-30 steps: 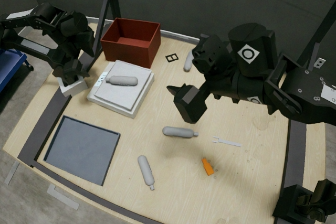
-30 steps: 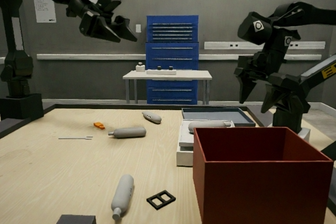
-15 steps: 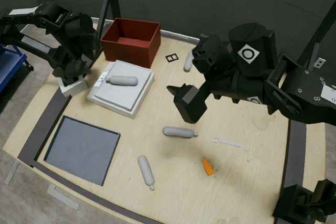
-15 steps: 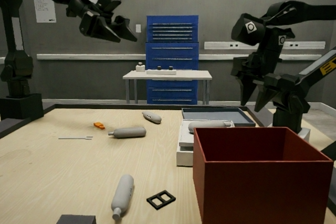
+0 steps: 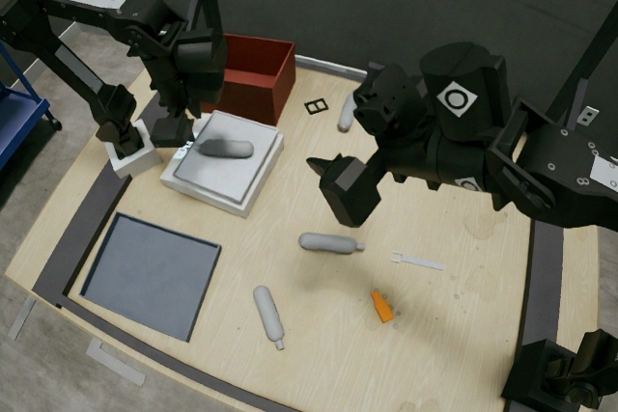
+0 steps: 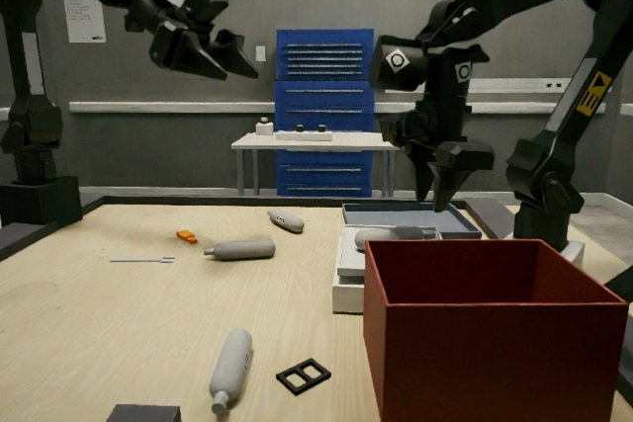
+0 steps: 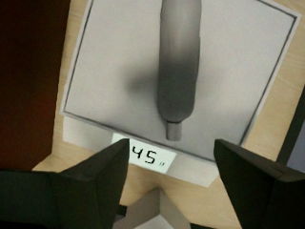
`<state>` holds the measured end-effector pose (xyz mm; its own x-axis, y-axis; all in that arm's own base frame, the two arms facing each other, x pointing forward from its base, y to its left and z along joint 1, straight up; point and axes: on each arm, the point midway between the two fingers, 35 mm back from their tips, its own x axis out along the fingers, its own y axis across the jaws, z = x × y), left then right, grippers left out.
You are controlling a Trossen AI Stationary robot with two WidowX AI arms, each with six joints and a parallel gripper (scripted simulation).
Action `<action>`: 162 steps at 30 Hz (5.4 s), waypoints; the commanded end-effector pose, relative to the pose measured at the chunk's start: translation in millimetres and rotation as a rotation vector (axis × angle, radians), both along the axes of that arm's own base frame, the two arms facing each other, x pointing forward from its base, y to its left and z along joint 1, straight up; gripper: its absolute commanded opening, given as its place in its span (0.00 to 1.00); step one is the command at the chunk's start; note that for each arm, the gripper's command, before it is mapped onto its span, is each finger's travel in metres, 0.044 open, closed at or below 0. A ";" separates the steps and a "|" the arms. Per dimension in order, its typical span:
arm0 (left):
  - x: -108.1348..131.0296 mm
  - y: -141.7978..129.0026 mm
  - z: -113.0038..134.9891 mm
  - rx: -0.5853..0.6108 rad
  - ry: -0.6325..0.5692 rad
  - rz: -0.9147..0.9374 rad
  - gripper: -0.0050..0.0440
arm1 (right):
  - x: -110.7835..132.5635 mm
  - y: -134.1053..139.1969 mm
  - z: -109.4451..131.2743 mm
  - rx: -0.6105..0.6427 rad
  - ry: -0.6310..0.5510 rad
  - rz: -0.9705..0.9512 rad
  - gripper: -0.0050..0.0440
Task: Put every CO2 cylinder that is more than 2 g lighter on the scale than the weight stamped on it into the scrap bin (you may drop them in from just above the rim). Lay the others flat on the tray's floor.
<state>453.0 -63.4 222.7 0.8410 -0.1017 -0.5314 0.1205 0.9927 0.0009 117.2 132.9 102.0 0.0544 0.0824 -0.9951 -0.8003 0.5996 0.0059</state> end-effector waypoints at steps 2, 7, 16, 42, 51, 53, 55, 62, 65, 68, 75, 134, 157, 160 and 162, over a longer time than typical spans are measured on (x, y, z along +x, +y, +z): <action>0.4 -0.4 11.2 -0.005 -0.027 0.001 1.00 | 20.6 17.9 -2.0 -0.037 0.017 -0.029 0.61; 0.4 -0.4 11.2 -0.005 -0.027 0.001 1.00 | 25.5 22.5 -6.0 -0.053 0.027 -0.034 0.61; 0.4 -0.4 11.2 -0.005 -0.027 0.001 1.00 | 27.1 22.8 -16.5 -0.075 0.047 -0.034 0.61; 0.4 -0.4 11.2 -0.005 -0.027 0.001 1.00 | 25.3 21.4 -49.9 -0.081 0.053 -0.031 0.61; 0.4 -0.4 11.2 -0.005 -0.027 0.001 1.00 | 27.1 24.4 -45.5 -0.066 0.042 -0.031 0.45; 0.4 -0.4 11.2 -0.005 -0.027 0.001 1.00 | 27.1 24.4 -45.5 -0.066 0.042 -0.031 0.41; 0.4 -0.4 11.2 -0.005 -0.027 0.001 1.00 | 27.1 24.4 -45.5 -0.066 0.042 -0.031 0.41; 0.4 -0.4 11.2 -0.005 -0.027 0.001 1.00 | 27.1 24.4 -45.5 -0.066 0.042 -0.031 0.33; 0.4 -0.4 11.2 -0.005 -0.027 0.001 1.00 | 27.1 24.4 -45.5 -0.066 0.042 -0.031 0.28; 0.4 -0.4 11.2 -0.005 -0.027 0.001 1.00 | 29.5 26.5 -37.8 -0.053 0.030 -0.031 0.14; 0.4 -0.4 11.2 -0.005 -0.027 0.001 1.00 | 28.8 26.0 -9.1 -0.053 0.030 -0.032 0.10; -2.4 211.8 -48.5 0.002 -0.028 0.458 1.00 | 188.1 -275.1 -51.5 -0.088 0.053 -0.027 0.00; -2.4 211.8 -48.5 0.002 -0.028 0.458 1.00 | 188.0 -273.5 -73.1 -0.090 0.040 -0.030 0.00; -2.4 211.8 -48.5 0.002 -0.028 0.458 1.00 | 186.3 -272.7 -81.3 -0.085 0.053 -0.029 0.00; -2.4 211.8 -48.5 0.002 -0.028 0.458 1.00 | 184.4 -271.8 -86.2 -0.085 0.053 -0.029 0.00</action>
